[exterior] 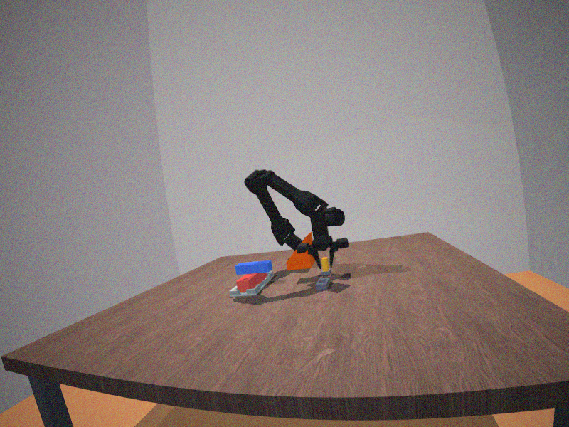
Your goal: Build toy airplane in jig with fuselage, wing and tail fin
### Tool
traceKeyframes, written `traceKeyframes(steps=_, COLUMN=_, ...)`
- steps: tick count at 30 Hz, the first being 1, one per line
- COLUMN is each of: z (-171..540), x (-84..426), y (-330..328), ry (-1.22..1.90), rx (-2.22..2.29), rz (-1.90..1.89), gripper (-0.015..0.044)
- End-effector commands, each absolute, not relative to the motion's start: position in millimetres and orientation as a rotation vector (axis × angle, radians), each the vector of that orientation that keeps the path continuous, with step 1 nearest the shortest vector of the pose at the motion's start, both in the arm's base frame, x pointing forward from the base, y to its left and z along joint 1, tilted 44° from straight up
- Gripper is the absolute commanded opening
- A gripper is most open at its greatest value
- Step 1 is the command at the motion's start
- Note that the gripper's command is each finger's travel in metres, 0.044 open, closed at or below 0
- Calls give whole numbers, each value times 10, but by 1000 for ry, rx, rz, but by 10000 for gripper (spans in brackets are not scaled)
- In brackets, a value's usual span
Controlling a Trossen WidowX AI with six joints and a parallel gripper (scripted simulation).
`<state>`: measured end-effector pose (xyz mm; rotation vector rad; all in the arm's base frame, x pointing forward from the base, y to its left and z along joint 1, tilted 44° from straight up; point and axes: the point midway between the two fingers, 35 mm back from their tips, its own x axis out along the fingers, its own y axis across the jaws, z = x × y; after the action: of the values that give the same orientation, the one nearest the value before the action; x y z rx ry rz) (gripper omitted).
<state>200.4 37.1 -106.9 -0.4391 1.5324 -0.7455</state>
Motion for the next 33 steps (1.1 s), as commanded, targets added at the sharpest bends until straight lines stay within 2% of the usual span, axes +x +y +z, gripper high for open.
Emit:
traceKeyframes(steps=1, z=-1073, x=2006, y=362, ry=1531, rx=-449, rz=-743, gripper=99)
traceKeyframes(steps=2, z=-1073, x=2006, y=362, ry=1531, rx=-449, rz=-743, gripper=72)
traceKeyframes(steps=9, z=-1073, x=2006, y=362, ry=1531, rx=-449, rz=-743, gripper=26)
traceKeyframes(steps=10, z=-1073, x=2006, y=362, ry=1531, rx=-449, rz=-743, gripper=0)
traceKeyframes(steps=33, z=-824, x=2211, y=725, ry=1486, rx=-420, rz=-717, gripper=0)
